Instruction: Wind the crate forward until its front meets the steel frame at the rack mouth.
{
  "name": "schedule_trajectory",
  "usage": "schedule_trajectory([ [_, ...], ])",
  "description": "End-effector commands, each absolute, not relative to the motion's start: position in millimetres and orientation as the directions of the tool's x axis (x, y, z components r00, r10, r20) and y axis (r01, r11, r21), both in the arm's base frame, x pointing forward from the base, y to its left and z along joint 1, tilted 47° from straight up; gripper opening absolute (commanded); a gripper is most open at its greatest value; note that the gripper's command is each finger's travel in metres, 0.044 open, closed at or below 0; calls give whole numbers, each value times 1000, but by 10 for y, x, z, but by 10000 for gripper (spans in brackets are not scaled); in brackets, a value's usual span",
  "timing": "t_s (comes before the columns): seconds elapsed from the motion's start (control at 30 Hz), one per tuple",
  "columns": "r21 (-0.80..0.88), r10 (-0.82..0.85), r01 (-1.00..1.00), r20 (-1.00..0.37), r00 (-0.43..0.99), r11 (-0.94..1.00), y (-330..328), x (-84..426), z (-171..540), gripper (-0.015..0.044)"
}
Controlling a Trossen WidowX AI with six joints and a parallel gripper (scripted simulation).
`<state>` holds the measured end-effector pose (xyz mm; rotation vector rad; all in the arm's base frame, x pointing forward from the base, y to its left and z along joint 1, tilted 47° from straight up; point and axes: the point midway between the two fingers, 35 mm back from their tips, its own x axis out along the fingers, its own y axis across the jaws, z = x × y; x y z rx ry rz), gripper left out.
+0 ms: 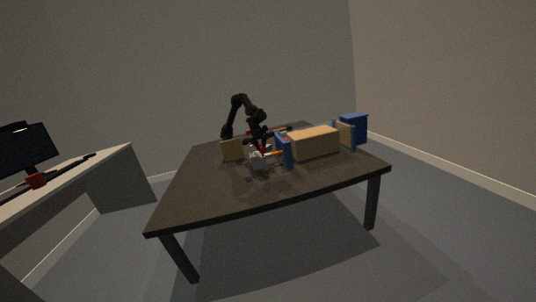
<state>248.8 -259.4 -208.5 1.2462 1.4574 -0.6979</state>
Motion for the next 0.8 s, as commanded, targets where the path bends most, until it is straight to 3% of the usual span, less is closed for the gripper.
schedule_trajectory([
  [0.0, 235, 362, 927, -924, 120, 292, -2443, 2703, -2011, 0],
  [0.77, 237, 365, 927, -923, 122, 291, -2252, 2937, -1846, 0],
])
